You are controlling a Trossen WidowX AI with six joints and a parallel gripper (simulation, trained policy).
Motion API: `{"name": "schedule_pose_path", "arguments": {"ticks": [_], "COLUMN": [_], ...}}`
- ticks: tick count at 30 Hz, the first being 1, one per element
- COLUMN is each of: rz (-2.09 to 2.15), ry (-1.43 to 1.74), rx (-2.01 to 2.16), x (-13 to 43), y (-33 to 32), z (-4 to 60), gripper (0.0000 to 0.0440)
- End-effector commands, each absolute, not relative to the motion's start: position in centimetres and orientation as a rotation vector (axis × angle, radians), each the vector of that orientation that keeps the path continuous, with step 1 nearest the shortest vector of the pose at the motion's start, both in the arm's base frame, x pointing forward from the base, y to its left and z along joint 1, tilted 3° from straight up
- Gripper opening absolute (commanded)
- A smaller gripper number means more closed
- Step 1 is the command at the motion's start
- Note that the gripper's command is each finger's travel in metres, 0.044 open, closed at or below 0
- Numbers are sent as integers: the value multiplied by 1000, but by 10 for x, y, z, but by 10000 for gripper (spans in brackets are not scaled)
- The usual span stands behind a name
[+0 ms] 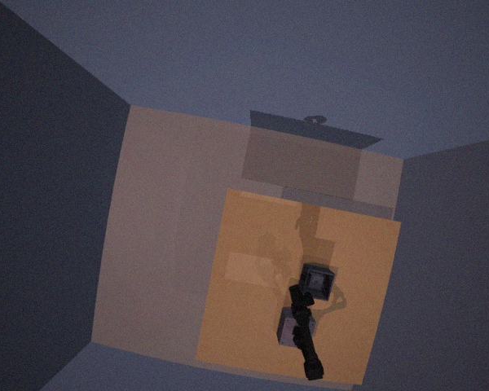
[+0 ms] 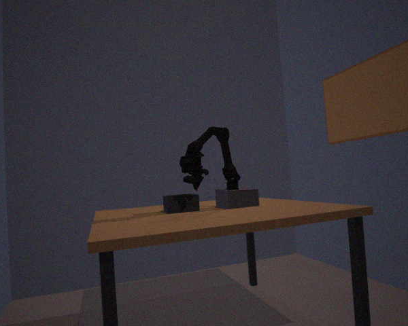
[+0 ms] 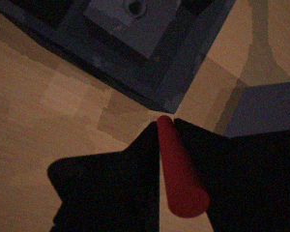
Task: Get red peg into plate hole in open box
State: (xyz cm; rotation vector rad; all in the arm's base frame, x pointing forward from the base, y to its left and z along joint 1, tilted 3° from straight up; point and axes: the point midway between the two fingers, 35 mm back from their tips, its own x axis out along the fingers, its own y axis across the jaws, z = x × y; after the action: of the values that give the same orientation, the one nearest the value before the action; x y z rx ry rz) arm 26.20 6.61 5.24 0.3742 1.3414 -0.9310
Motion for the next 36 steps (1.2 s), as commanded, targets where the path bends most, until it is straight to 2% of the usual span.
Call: {"name": "schedule_pose_path", "arguments": {"ticks": [1,15,29,31,36], "rz": [-951,-983,-875,-856,-821], "ry": [1317,1294,1360,1384,1433], "rx": [400,483,513,510,515], "x": [275,316,340,339,338], "y": [53,-9,-48,-49,-52], "z": [57,51,14,6,-11], "gripper": [0,0,4,33,147]}}
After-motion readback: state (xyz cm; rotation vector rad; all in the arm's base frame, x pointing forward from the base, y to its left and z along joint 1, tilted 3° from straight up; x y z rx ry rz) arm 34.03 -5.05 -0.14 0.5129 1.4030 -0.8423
